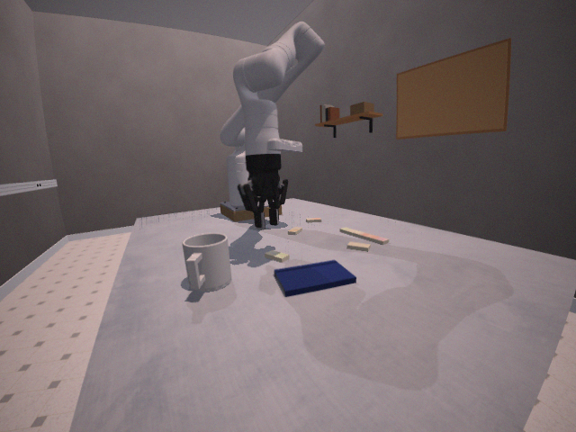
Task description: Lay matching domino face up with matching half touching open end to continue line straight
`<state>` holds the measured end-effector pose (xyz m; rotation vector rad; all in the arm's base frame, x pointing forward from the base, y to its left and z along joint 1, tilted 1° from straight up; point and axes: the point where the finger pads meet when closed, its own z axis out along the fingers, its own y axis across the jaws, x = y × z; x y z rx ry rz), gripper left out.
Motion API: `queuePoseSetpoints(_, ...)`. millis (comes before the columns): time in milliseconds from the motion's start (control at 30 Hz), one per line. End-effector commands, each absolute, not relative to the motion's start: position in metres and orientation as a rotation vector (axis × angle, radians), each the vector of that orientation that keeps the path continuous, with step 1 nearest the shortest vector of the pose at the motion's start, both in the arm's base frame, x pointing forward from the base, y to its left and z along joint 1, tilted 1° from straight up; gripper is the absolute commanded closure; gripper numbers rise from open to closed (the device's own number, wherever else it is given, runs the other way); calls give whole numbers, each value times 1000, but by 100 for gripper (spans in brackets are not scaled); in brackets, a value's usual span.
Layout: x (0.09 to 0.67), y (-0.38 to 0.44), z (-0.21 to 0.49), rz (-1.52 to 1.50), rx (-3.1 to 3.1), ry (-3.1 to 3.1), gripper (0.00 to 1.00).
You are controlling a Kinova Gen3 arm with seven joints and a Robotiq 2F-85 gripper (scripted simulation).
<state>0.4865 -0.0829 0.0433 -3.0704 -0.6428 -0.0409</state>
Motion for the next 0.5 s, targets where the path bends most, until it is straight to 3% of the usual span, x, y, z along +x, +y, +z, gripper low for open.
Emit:
queuePoseSetpoints(0, 487, -83, 47, -26, -3073, -644, 53)
queuePoseSetpoints(467, 487, -83, 48, -14, -3074, -644, 53)
